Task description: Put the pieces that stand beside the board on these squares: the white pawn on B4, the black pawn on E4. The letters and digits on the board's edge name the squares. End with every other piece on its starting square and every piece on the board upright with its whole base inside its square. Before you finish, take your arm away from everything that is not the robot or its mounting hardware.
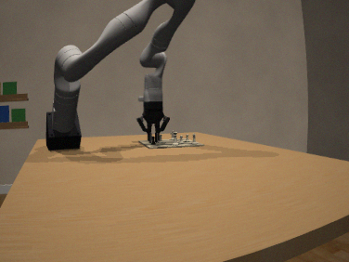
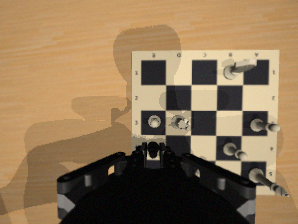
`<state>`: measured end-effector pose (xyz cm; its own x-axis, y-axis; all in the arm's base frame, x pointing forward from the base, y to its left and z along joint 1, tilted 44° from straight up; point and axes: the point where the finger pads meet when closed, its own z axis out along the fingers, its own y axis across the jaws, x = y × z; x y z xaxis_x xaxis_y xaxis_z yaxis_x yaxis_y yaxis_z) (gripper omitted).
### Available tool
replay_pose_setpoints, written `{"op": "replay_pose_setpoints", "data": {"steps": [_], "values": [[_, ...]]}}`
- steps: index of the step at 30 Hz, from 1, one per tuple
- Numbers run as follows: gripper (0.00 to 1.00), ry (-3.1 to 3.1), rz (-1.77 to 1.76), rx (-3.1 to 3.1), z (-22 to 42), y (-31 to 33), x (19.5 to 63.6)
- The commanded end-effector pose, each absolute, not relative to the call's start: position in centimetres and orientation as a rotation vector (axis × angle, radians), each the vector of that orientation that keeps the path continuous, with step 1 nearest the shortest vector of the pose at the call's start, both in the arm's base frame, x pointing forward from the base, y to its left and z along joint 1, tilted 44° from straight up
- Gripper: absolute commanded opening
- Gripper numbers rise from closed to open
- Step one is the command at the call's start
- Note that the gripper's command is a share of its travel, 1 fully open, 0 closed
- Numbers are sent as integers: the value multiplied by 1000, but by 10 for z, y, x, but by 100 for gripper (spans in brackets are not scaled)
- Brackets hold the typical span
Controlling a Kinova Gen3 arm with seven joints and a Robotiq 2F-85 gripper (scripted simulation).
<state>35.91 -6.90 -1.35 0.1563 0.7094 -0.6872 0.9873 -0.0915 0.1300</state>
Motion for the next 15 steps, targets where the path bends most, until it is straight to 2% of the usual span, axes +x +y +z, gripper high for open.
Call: {"op": "replay_pose_setpoints", "data": {"steps": [1, 3, 4, 15], "values": [[27, 1612, -623, 1863, -13, -68, 359], [27, 1612, -623, 1863, -13, -68, 359], [34, 1612, -623, 1863, -13, -68, 359], [34, 1612, -623, 1863, -13, -68, 359]]}}
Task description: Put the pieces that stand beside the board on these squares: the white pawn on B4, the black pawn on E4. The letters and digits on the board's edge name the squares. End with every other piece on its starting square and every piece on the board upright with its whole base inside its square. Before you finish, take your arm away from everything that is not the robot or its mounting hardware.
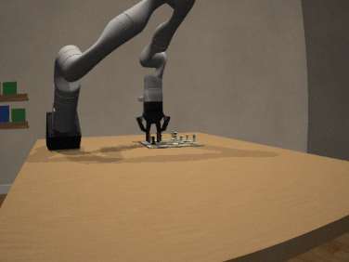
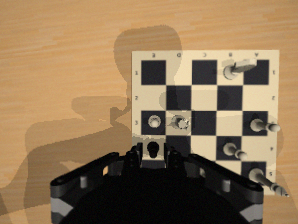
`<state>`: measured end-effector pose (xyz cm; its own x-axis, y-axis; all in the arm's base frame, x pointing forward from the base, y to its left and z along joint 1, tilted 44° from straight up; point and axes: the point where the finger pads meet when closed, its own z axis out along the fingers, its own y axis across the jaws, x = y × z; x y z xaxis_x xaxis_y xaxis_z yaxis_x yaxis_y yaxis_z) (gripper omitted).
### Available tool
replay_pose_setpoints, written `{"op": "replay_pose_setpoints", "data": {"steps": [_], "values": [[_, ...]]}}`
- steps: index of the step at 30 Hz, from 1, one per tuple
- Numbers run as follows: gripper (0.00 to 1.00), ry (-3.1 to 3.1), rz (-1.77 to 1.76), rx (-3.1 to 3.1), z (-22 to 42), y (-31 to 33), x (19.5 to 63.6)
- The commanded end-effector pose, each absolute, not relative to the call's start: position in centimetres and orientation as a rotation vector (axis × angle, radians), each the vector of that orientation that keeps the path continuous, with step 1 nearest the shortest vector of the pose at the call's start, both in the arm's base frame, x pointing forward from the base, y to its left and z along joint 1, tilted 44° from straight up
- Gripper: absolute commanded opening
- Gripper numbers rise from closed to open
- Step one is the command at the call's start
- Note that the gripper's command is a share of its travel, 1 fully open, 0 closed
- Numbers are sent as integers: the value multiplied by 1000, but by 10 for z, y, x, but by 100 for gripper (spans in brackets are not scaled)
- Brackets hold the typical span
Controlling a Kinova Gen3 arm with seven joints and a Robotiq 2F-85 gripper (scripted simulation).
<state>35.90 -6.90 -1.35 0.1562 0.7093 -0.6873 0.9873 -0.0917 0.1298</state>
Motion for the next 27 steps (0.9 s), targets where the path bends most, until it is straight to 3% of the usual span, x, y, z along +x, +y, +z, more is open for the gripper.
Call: {"op": "replay_pose_setpoints", "data": {"steps": [1, 27], "values": [[34, 1612, -623, 1863, -13, -68, 359], [34, 1612, -623, 1863, 50, -7, 357]]}}
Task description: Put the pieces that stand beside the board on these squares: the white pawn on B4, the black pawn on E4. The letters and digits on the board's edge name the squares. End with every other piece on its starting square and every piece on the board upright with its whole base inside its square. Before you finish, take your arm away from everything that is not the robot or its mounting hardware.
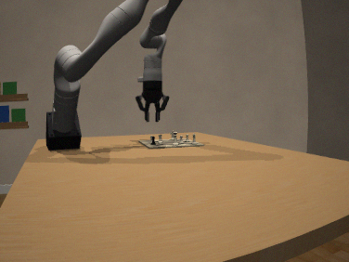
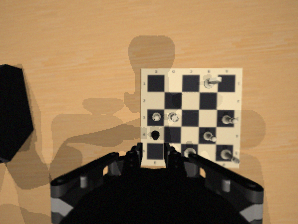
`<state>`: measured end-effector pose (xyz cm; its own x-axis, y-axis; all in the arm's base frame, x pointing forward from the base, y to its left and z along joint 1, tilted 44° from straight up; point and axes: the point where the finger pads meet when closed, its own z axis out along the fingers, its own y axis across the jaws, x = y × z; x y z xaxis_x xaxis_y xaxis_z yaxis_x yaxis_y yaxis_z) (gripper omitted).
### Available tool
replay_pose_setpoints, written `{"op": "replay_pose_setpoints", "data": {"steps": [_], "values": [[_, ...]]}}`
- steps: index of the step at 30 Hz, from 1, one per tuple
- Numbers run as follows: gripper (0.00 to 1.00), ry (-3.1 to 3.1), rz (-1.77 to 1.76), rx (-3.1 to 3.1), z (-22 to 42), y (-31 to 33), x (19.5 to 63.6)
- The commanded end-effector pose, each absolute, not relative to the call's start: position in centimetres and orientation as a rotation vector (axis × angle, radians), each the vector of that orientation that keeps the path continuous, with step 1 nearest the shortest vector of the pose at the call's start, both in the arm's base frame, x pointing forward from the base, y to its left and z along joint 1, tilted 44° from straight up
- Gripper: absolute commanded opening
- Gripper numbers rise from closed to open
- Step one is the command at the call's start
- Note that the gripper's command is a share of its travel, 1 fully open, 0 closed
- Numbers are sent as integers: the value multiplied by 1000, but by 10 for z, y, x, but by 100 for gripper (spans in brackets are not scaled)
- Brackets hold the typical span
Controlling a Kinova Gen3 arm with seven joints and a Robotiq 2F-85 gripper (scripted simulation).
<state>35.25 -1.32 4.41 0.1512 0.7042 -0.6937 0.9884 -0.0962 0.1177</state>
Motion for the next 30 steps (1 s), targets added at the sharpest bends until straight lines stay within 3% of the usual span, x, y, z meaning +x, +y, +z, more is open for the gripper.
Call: {"op": "replay_pose_setpoints", "data": {"steps": [1, 4, 5, 30], "values": [[34, 1612, -623, 1863, 50, -6, 357], [34, 1612, -623, 1863, 51, -6, 357], [100, 1612, -623, 1863, 51, -6, 357], [100, 1612, -623, 1863, 52, -4, 357]]}}
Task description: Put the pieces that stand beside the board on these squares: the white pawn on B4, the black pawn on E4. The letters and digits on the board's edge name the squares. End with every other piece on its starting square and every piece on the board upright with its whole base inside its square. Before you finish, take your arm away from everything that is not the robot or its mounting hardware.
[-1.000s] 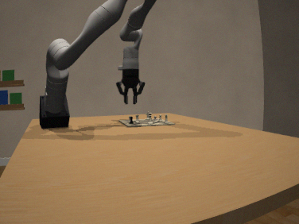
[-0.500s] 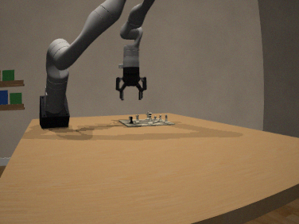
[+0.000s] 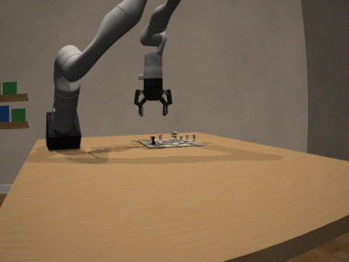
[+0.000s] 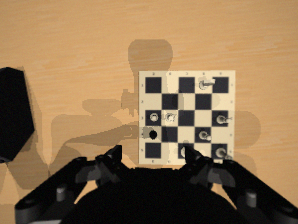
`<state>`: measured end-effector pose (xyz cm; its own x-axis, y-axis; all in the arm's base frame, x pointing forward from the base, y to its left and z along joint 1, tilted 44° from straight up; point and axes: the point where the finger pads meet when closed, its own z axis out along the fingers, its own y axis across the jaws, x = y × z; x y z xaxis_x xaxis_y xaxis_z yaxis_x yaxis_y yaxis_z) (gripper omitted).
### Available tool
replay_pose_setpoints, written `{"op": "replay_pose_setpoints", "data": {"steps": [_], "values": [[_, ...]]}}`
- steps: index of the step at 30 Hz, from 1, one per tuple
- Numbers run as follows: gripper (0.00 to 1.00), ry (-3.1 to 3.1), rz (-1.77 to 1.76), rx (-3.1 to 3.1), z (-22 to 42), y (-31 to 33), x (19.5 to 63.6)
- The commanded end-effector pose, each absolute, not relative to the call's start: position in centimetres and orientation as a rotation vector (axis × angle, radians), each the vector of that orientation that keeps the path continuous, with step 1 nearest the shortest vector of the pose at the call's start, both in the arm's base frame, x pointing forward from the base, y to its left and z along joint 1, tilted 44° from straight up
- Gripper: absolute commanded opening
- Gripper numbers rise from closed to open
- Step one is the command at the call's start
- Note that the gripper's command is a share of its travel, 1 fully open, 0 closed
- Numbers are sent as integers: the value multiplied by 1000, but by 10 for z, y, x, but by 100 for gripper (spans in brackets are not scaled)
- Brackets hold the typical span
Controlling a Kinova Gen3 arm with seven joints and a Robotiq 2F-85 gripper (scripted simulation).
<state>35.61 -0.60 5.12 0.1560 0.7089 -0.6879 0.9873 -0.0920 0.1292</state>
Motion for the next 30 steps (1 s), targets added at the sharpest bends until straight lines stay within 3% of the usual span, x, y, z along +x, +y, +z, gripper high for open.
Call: {"op": "replay_pose_setpoints", "data": {"steps": [1, 30], "values": [[100, 1612, -623, 1863, 53, -4, 357], [100, 1612, -623, 1863, 106, 49, 354]]}}
